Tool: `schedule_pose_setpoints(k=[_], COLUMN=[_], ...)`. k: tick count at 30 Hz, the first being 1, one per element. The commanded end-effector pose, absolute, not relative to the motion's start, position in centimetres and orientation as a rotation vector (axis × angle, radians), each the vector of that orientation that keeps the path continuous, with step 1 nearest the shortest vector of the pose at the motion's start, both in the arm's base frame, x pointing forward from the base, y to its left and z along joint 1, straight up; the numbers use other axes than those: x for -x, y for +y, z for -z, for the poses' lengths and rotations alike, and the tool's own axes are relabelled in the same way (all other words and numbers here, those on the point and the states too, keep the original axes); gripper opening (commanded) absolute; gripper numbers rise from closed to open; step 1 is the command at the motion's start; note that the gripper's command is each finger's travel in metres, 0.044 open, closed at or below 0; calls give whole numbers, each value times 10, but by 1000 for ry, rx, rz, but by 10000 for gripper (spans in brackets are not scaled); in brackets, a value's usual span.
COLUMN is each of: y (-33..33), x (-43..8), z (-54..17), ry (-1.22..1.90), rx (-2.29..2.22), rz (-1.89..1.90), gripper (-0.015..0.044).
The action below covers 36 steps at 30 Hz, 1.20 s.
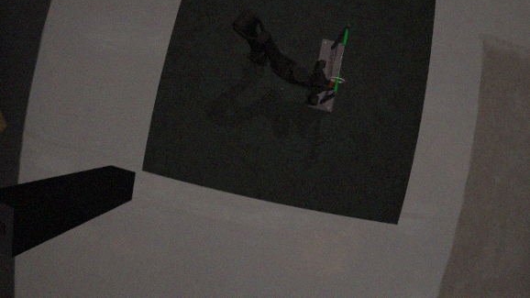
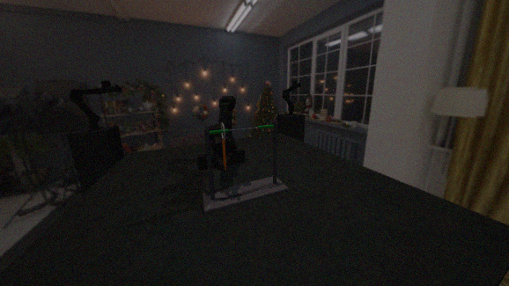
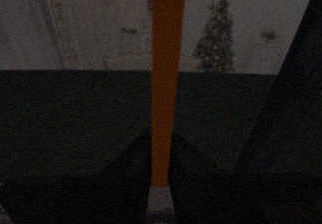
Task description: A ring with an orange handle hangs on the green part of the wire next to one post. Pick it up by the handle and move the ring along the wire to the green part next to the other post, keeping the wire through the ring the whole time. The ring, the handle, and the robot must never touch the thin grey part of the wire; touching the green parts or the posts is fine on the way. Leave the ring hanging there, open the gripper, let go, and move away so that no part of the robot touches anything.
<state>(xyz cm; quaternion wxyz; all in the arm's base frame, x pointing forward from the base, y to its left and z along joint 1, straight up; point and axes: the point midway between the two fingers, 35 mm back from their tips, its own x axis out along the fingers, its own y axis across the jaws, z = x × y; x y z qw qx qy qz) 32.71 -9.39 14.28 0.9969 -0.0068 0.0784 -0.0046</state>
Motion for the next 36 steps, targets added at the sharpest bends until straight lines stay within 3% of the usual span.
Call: schedule_pose_setpoints(k=[1,36], y=[-93,-61], x=[-327,-317], z=[-144,-145], ry=[155,255], rx=[18,13], rz=[4,-20], gripper=[-150,-150])
